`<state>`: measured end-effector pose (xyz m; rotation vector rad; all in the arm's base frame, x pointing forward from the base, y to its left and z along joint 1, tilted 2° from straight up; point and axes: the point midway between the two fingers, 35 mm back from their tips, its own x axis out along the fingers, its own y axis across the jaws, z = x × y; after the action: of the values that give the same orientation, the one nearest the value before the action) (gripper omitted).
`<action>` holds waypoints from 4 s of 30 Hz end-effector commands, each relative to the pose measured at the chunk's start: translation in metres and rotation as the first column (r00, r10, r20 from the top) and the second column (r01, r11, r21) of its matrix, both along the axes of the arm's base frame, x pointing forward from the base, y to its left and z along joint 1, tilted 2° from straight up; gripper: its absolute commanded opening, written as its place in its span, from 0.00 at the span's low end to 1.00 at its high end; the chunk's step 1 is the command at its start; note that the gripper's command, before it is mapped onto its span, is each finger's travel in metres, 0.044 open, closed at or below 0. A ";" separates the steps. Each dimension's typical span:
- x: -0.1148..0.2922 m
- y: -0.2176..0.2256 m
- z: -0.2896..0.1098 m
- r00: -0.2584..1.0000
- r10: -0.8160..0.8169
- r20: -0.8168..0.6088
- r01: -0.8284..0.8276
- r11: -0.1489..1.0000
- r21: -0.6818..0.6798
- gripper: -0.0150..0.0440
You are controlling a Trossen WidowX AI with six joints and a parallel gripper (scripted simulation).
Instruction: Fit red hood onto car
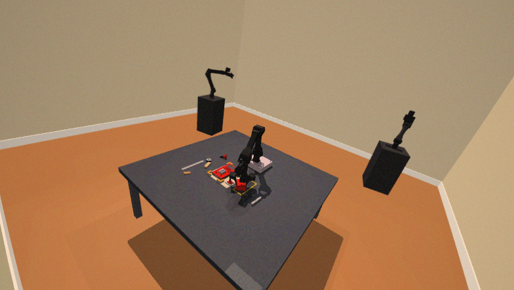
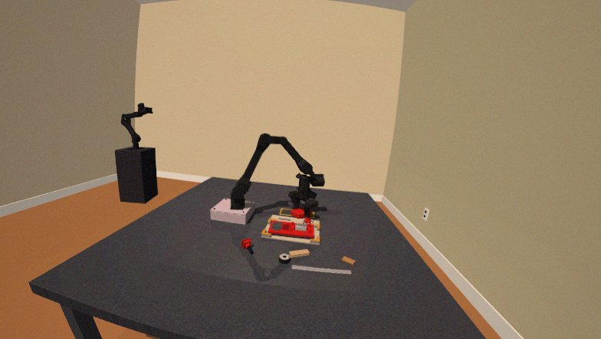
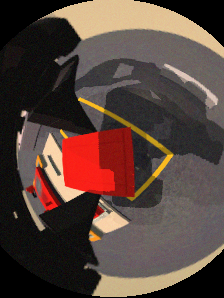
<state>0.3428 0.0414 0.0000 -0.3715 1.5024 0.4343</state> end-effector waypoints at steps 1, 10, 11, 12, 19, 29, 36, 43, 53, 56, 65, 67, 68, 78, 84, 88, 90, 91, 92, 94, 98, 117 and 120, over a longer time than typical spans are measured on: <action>0.000 0.000 0.002 1.000 0.000 0.000 0.000 1.000 0.000 0.54; 0.000 -0.001 0.017 1.000 0.000 0.000 0.000 1.000 0.000 0.25; 0.000 -0.001 0.019 1.000 0.000 0.000 0.000 1.000 0.000 0.25; 0.000 -0.001 0.022 1.000 0.000 0.000 0.000 1.000 0.000 0.25; 0.000 -0.002 0.043 1.000 0.000 0.000 0.000 1.000 0.000 0.25; -0.001 -0.003 0.073 1.000 0.000 0.000 0.000 1.000 0.000 0.25; -0.001 -0.003 0.089 1.000 0.000 0.000 0.000 1.000 0.000 0.25; -0.001 -0.004 0.091 1.000 -0.005 0.001 0.005 1.000 0.000 0.25; 0.001 -0.035 0.091 0.993 -0.117 0.002 0.117 0.993 0.001 0.25; 0.002 -0.047 0.091 0.987 -0.158 0.002 0.158 0.987 0.003 0.25; 0.000 -0.081 0.091 0.960 -0.279 0.003 0.279 0.960 0.011 0.25; -0.001 -0.089 0.091 0.952 -0.307 0.002 0.307 0.952 0.013 0.25; -0.001 -0.093 0.091 0.947 -0.321 0.002 0.320 0.947 0.014 0.25; -0.009 -0.131 0.090 0.895 -0.446 0.001 0.446 0.895 0.021 0.25; -0.016 -0.153 0.090 0.857 -0.515 0.000 0.515 0.857 0.023 0.25; -0.021 -0.168 0.090 0.828 -0.560 -0.002 0.560 0.828 0.025 0.25; -0.024 -0.175 0.090 0.813 -0.582 -0.003 0.582 0.813 0.025 0.25; -0.026 -0.179 0.089 0.805 -0.593 -0.004 0.593 0.805 0.026 0.25; -0.028 -0.183 0.089 0.797 -0.603 -0.004 0.603 0.797 0.026 0.25; -0.031 -0.190 0.089 0.781 -0.624 -0.005 0.624 0.781 0.027 0.25; -0.037 -0.201 0.089 0.753 -0.658 -0.007 0.658 0.753 0.028 0.25; -0.037 -0.199 0.039 0.752 -0.660 -0.008 0.660 0.751 0.028 0.25; -0.037 -0.199 0.039 0.752 -0.660 -0.008 0.660 0.751 0.028 0.25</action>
<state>0.3051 -0.1588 0.0427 0.1956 1.5151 -0.1185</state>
